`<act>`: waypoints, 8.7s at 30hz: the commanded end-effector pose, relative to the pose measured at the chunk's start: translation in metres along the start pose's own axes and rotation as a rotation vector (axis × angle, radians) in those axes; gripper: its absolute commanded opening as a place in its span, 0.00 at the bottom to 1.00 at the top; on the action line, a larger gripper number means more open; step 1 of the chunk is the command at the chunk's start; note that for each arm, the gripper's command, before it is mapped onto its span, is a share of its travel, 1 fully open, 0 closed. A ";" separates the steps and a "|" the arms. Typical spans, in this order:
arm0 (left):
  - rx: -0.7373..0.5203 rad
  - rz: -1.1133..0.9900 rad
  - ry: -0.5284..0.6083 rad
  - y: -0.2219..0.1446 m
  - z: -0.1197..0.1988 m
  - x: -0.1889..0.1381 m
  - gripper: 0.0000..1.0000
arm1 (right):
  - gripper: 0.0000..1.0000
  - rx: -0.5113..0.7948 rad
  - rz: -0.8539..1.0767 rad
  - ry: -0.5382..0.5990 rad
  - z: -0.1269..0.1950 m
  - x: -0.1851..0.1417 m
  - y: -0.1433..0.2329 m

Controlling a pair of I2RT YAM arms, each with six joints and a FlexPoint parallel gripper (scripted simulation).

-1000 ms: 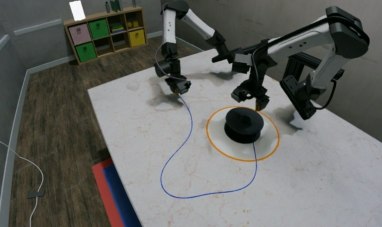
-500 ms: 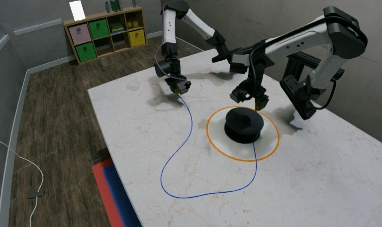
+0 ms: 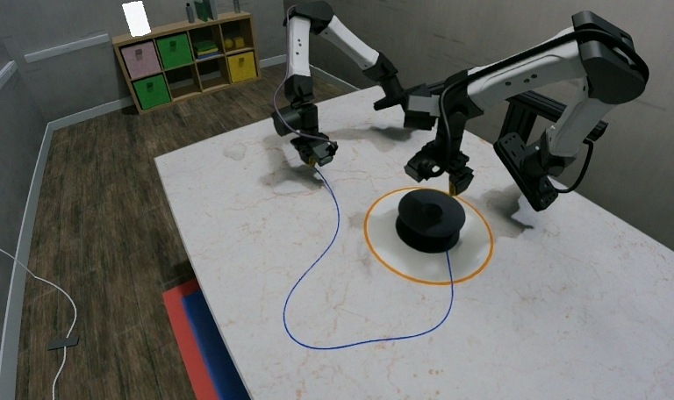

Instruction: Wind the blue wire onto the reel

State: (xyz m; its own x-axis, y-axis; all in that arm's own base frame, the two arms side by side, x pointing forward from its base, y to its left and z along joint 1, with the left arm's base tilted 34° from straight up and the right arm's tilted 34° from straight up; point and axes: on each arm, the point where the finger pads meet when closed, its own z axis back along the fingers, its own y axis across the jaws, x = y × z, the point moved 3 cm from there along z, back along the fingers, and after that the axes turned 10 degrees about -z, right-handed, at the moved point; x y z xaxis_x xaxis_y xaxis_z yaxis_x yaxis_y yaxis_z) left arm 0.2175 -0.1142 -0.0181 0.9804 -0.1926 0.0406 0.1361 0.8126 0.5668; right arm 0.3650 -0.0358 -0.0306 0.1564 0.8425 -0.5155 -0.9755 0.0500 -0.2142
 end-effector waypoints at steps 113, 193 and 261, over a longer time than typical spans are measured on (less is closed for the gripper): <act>0.018 -1.659 -0.056 -0.048 -0.064 0.058 0.85 | 0.00 0.003 0.267 -0.001 -0.003 0.000 0.003; 0.009 -2.528 -0.023 -0.047 -0.099 0.049 0.60 | 0.00 0.003 0.264 -0.001 -0.002 0.003 0.002; -0.032 0.772 -0.005 0.027 -0.100 -0.039 0.60 | 0.00 0.003 0.338 -0.001 0.003 0.003 0.002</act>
State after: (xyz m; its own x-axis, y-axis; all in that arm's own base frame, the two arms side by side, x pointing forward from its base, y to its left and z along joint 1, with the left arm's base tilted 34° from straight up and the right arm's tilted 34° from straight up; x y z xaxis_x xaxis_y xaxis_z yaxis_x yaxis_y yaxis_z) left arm 0.1889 -0.0260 -0.0861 0.9375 0.2134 0.2747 -0.3183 0.8449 0.4299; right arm 0.3581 -0.0383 -0.0354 -0.2033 0.8062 -0.5556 -0.9697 -0.2441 0.0006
